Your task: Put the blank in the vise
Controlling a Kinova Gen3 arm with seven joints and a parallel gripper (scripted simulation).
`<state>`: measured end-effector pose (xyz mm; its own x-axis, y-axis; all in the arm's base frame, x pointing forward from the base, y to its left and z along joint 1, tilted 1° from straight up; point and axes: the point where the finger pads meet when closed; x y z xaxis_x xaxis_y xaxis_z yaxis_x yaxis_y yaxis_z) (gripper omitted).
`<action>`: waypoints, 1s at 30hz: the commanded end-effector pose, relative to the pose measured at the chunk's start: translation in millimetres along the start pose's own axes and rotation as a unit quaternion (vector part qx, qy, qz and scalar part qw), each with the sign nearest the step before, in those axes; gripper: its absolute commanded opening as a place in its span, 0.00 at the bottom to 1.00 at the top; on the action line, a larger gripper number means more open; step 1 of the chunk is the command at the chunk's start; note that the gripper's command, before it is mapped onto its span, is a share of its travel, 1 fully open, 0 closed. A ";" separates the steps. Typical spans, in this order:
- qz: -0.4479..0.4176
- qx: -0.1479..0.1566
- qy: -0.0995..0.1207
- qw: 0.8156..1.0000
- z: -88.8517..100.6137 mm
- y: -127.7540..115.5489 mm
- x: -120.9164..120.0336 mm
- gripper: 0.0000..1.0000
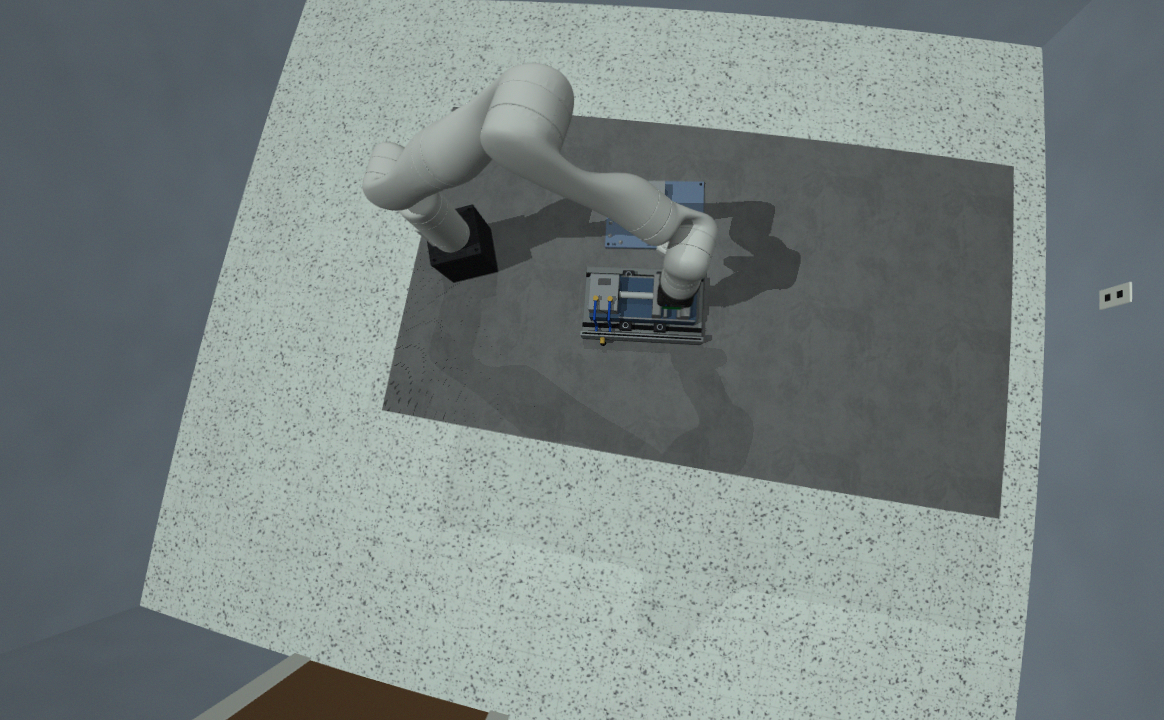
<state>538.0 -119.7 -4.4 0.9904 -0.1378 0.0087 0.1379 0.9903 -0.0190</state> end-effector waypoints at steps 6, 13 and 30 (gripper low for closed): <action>0.000 0.000 -0.001 1.000 0.6 -0.1 0.9 0.00; 0.000 0.000 -0.001 1.000 -0.1 -0.1 0.9 0.00; 0.000 0.000 -0.001 1.000 -1.4 -0.1 1.0 0.00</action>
<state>538.2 -119.8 -6.6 0.9904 -0.1378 0.0089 0.1379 0.9903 -0.0190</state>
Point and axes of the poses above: the point where the finger pads meet when closed, its own z axis back along the fingers, its own x axis across the jaws, y = z × x, and after that the axes turned 8 degrees about -z, right-handed
